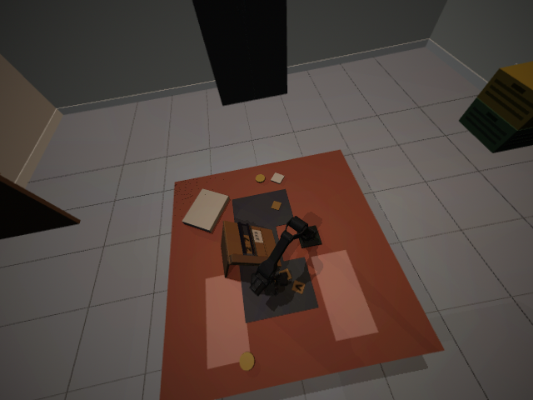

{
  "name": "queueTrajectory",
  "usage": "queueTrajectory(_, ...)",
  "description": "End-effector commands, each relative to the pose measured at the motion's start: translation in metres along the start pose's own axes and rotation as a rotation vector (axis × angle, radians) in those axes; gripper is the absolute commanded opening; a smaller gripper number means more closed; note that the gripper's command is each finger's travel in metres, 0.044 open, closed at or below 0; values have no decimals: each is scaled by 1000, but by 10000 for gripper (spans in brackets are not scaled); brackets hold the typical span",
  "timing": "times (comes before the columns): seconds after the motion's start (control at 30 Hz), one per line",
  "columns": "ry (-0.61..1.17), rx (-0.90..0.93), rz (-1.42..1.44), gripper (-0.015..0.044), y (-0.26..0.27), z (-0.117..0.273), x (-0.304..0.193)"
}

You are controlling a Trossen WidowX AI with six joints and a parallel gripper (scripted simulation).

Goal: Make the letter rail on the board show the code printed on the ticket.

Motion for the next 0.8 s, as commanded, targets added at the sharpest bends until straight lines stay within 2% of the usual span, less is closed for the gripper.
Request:
queueTrajectory(0.0, 0, -6, -6, 0, -1, 3, 0)
queueTrajectory(0.77, 0, -6, -6, 0, 0, 10, -1)
Point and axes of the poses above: the point midway between the two fingers, 35 mm back from their tips, its own z axis back along the fingers, its own y axis across the jaws, x = y × z, the point moved 1 cm from there along z, back along the fingers, and after that the axes turned 1 degree about z, right-handed, at the moved point
